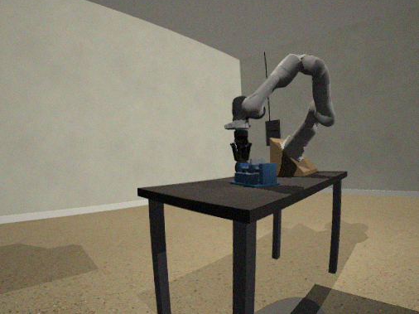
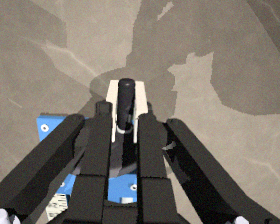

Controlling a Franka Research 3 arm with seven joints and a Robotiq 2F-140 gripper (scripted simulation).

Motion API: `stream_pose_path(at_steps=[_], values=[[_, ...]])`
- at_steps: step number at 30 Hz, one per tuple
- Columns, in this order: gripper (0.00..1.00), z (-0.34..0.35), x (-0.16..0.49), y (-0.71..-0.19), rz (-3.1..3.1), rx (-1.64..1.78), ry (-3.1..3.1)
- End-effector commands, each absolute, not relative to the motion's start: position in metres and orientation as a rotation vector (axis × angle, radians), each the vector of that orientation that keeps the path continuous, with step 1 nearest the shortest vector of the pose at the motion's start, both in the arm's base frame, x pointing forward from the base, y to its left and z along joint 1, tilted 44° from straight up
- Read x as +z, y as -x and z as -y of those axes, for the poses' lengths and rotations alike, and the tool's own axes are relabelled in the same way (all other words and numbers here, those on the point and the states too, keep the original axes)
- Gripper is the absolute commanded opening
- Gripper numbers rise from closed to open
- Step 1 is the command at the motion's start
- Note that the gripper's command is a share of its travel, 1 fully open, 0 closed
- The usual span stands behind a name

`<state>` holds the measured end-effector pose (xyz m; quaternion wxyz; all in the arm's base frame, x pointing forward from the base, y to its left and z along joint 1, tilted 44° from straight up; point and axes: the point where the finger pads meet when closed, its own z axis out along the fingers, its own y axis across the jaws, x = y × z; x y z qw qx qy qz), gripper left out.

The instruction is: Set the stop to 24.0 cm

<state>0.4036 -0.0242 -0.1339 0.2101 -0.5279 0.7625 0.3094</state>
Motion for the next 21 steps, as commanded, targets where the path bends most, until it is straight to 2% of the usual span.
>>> stream_pose_path(at_steps=[1,21], values=[[0.04,0.028,-0.129,-0.399,-2.112,0.86,1.471],[0.04,0.054,-0.104,-0.404,-2.112,0.86,1.471]])
